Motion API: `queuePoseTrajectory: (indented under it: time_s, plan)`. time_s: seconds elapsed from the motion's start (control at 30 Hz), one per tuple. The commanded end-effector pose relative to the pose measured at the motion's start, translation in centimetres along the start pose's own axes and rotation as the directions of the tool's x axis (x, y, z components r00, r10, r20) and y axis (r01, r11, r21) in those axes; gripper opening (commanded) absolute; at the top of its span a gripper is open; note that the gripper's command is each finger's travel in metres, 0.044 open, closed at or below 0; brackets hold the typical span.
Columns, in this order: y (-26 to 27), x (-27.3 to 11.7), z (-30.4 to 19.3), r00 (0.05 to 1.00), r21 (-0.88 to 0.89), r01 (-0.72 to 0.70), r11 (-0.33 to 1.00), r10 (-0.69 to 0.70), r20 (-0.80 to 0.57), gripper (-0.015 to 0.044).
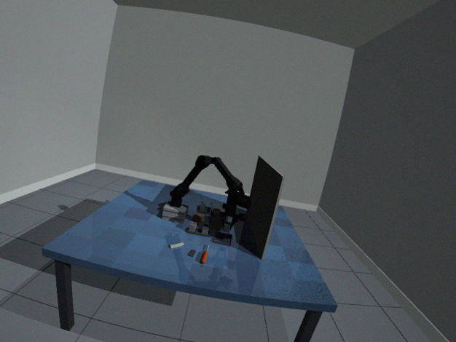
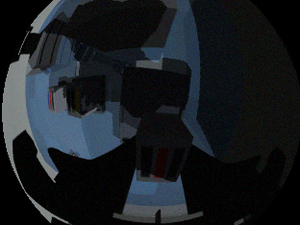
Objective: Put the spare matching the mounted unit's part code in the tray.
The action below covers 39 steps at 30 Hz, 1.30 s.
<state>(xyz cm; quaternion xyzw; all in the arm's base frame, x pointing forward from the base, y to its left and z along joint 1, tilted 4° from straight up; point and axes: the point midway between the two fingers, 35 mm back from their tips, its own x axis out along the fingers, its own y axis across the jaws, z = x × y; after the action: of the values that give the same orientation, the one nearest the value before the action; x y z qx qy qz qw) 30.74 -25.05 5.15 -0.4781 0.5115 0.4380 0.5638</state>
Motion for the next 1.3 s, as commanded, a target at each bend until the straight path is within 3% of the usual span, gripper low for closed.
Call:
queuePoseTrajectory:
  time_s: [0.0,1.27]
  plan:
    - [0.2,0.6,0.2,1.000,0.005,-0.007,1.000,0.007,0.010,0.0000]
    - [0.8,4.1,0.5,1.000,0.005,-0.007,1.000,0.007,0.010,0.0000]
